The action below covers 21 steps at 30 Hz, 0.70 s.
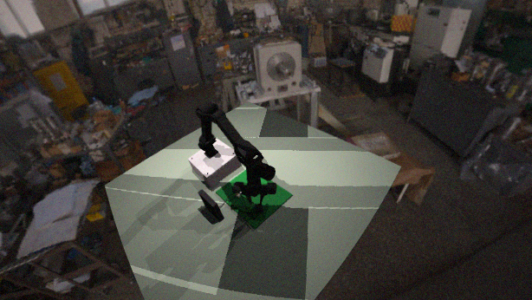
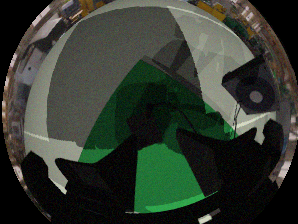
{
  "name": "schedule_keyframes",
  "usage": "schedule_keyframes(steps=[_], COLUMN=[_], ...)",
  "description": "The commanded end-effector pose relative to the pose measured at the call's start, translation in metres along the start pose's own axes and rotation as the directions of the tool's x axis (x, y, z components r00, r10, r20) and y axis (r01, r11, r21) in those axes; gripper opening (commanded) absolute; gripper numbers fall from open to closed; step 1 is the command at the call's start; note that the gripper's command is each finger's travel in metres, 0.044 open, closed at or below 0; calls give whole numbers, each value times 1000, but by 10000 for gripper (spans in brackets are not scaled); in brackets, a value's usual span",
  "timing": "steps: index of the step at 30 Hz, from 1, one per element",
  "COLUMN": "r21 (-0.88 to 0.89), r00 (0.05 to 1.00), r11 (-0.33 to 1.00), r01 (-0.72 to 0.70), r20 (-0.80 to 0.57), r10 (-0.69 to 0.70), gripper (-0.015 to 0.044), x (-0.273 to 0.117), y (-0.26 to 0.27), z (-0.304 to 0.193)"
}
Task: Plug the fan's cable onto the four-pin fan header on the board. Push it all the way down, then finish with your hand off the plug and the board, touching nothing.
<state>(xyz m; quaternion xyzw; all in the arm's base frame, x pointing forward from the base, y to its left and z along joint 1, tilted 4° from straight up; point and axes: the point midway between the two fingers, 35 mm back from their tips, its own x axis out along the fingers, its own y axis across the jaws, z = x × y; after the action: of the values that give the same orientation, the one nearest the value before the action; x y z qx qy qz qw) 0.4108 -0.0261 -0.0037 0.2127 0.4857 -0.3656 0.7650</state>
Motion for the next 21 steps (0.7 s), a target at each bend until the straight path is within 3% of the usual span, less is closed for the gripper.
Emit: schedule_keyframes(steps=[1, 21], r21=[26, 123], r00=[998, 952], r11=[1000, 992], r01=[-5, 31], r20=[-58, -305], r10=[7, 8], gripper=[205, 205], x=[-10, -56], y=[-3, -28], z=[2, 1])
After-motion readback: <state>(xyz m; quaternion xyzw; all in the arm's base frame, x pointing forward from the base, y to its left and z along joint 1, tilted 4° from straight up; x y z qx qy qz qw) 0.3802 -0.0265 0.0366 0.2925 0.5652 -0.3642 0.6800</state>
